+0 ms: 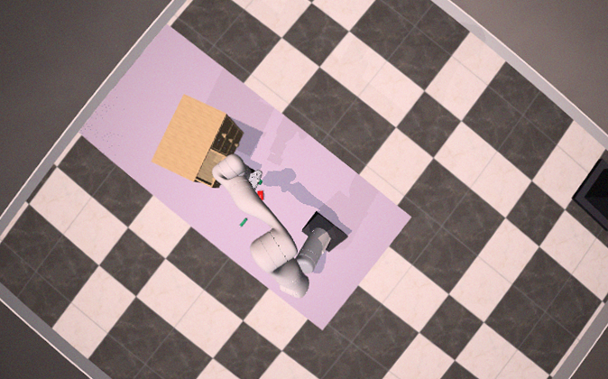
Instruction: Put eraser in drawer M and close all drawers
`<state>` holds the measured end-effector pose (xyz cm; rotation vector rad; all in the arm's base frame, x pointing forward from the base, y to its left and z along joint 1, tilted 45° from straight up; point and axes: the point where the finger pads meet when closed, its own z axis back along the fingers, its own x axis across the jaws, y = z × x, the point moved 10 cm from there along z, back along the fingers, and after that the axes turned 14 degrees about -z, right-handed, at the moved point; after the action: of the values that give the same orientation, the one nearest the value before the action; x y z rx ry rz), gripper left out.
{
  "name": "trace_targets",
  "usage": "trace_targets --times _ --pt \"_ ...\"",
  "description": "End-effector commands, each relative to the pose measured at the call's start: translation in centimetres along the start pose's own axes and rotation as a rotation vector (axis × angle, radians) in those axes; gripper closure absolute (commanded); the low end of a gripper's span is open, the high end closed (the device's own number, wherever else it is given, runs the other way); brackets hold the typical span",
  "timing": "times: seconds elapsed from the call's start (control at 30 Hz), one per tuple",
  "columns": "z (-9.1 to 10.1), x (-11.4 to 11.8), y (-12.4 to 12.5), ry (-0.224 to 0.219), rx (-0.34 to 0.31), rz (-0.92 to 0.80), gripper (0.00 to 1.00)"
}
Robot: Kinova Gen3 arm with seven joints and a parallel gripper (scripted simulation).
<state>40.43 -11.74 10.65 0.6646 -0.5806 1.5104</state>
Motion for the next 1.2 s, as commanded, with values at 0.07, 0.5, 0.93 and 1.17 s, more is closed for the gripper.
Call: trace_targets --times 0.07,0.5,0.93,1.17 --pt "2.8 -0.1 -0.2 0.002 -0.012 0.002 0.55" --pt "8.4 -0.1 0.0 0.0 -0.011 -0.002 0.55" --pt "14.9 -0.1 0.0 0.005 -0.012 0.002 0.55" --pt "16.8 -0.1 0.0 0.006 -0.012 0.002 0.55"
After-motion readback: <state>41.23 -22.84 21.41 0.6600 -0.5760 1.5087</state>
